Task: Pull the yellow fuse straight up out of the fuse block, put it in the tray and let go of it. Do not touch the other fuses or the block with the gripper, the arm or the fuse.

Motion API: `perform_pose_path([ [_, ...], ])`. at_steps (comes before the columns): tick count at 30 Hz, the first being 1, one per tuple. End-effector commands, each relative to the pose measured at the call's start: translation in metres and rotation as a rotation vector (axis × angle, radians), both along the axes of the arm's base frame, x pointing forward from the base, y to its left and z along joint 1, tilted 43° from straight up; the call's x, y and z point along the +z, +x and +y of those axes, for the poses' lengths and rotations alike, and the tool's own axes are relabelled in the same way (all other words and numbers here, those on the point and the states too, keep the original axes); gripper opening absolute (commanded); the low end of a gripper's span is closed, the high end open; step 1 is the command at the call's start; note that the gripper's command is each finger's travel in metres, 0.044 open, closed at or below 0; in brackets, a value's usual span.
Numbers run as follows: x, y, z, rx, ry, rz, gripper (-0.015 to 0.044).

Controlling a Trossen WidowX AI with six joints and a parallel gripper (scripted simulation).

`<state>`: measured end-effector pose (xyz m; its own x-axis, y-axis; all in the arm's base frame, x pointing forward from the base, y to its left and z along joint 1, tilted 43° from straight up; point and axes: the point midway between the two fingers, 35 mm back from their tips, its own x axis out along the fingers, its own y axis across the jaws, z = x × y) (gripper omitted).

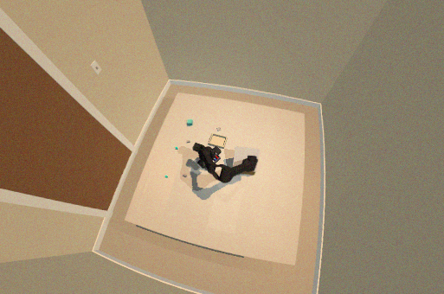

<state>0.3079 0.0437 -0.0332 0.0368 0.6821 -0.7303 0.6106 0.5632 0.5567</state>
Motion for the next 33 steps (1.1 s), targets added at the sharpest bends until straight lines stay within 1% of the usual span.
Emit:
perform_pose_path([
  [1,0.002,0.001,-0.002,0.003,-0.004,-0.004,0.0000],
  [33,0.017,-0.001,-0.016,0.001,-0.003,-0.003,0.0000],
])
